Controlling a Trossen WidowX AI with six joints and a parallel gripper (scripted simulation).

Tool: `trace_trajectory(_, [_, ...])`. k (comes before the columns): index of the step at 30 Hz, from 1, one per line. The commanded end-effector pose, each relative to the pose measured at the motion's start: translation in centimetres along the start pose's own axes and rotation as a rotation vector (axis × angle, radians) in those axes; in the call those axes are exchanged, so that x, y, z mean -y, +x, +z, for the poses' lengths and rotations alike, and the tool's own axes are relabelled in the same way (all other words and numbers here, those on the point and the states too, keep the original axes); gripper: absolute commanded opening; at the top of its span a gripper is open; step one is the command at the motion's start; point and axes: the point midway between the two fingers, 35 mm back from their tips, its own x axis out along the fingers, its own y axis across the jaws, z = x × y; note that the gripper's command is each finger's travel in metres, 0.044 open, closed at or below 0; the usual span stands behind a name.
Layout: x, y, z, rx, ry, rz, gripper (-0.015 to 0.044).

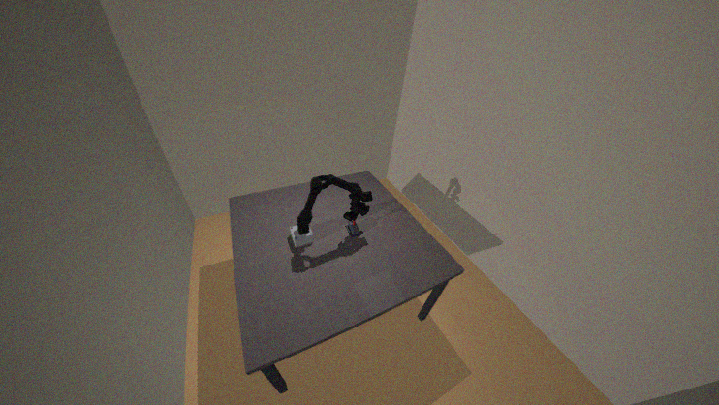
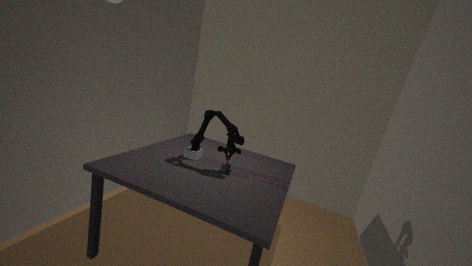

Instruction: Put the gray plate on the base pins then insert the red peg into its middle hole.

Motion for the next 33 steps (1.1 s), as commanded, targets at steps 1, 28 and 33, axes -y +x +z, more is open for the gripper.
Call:
trace_trajectory(1, [0.23,0.69,-0.02,-0.006,-0.003,-0.012,0.0000])
trace_trajectory(28, [-0.02,0.44,-0.02,-0.003,0.000,-0.003,0.0000])
trace_trajectory(33, [0.03,0.44,-0.09,-0.003,0.000,-0.003,0.0000])
